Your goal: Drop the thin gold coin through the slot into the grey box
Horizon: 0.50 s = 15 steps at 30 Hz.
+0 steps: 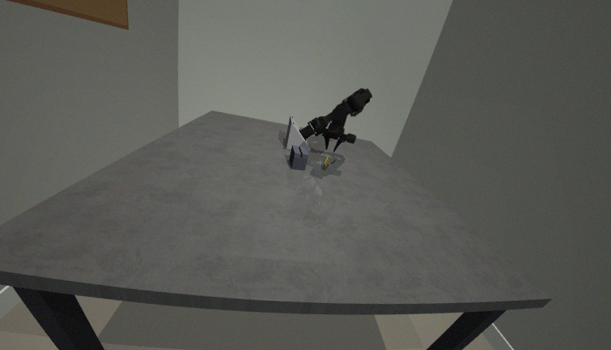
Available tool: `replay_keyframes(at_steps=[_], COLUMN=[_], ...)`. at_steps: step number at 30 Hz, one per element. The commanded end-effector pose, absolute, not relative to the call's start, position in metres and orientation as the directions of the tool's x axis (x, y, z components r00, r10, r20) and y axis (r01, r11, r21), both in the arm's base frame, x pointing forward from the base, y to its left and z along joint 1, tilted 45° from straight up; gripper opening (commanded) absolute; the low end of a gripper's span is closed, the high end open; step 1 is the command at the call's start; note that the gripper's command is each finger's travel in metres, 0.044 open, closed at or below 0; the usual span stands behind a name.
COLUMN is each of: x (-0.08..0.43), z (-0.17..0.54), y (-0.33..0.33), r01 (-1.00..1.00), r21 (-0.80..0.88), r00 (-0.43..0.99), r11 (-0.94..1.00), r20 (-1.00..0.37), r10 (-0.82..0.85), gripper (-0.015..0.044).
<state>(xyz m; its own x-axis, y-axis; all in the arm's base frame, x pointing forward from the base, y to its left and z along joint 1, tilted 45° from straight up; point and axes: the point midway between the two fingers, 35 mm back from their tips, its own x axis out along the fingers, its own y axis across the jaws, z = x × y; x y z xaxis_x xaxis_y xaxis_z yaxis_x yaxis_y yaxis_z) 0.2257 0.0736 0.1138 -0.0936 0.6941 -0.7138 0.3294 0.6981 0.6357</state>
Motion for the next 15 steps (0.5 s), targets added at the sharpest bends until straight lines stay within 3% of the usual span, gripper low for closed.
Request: replay_keyframes(at_steps=[1,15], x=[0.223,0.223], z=[0.105,0.091], y=[0.083,0.096], r01=[0.332,0.331], r21=[0.639,0.638], r00=[-0.093,-0.092], r11=[0.694,0.695], r20=[-0.709,-0.711], r10=[0.699,0.697], gripper=[0.0161,0.0161])
